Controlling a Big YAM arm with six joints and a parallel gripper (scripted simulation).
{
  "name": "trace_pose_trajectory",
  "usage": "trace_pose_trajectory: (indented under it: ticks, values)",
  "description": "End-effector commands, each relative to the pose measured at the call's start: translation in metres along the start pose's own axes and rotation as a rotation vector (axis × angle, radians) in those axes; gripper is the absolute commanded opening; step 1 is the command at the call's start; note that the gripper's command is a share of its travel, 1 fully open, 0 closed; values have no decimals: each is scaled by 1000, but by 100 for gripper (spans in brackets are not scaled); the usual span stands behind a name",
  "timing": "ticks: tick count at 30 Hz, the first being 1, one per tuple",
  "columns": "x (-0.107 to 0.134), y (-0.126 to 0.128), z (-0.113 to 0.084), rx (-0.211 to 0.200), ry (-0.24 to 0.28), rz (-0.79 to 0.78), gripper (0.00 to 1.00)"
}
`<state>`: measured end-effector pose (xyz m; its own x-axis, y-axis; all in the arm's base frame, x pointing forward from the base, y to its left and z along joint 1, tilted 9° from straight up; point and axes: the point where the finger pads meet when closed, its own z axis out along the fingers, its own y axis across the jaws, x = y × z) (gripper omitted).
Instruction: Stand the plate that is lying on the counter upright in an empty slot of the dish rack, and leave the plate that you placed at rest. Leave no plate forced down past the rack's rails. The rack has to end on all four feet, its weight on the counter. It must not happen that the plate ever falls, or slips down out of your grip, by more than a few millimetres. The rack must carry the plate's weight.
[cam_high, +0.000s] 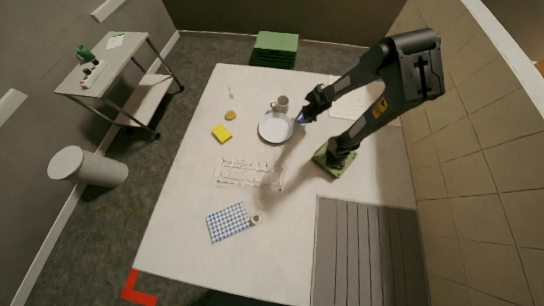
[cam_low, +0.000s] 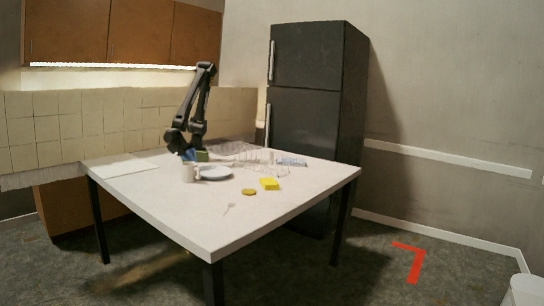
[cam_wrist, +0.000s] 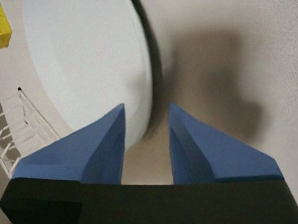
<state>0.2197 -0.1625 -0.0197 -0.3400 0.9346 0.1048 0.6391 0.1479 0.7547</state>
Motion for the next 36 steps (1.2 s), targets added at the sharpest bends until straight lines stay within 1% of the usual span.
trace_pose_trajectory:
  ticks: [1,36]
  values:
    - [3,-1,3,-2,2,-5,26]
    - [5,-1,8,-1,10,3,26]
